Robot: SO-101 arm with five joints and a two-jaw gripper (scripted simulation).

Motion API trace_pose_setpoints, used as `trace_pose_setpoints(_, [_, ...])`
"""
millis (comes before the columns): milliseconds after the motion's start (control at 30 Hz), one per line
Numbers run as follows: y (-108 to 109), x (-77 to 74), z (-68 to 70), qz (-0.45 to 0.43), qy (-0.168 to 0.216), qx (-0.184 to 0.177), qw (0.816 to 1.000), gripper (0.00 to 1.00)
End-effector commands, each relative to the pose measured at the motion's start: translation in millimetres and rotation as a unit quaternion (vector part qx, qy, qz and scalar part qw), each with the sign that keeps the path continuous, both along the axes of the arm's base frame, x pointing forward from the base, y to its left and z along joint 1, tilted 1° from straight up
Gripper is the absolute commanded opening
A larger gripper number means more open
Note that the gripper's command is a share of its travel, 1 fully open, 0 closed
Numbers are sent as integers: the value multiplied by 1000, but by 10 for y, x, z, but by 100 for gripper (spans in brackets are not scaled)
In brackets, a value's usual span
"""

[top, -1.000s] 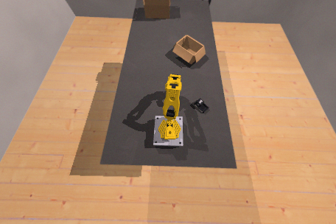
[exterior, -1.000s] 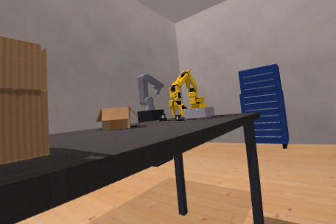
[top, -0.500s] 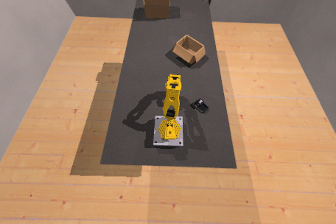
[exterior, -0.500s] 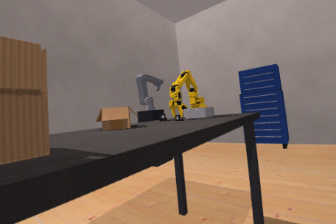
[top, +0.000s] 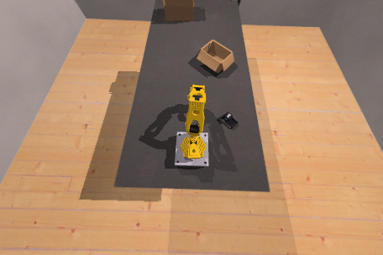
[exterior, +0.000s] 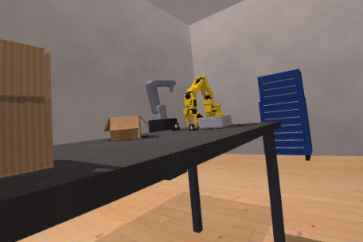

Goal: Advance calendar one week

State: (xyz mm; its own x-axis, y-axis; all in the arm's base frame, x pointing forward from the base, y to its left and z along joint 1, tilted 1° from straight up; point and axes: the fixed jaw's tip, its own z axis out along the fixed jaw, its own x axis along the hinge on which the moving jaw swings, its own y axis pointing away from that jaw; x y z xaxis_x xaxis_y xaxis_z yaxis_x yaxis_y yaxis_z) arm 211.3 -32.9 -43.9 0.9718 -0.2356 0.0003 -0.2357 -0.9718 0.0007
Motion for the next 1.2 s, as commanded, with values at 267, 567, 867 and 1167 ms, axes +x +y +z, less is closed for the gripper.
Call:
trace_pose_setpoints(267, [33, -27, -32, -2, 8, 1, 1000, 21])
trace_pose_setpoints(567, [33, -27, -32, -2, 8, 1, 1000, 20])
trace_pose_setpoints(867, [33, -27, -32, -2, 8, 1, 1000, 11])
trace_pose_setpoints(1167, [33, -27, -32, -2, 8, 1, 1000, 3])
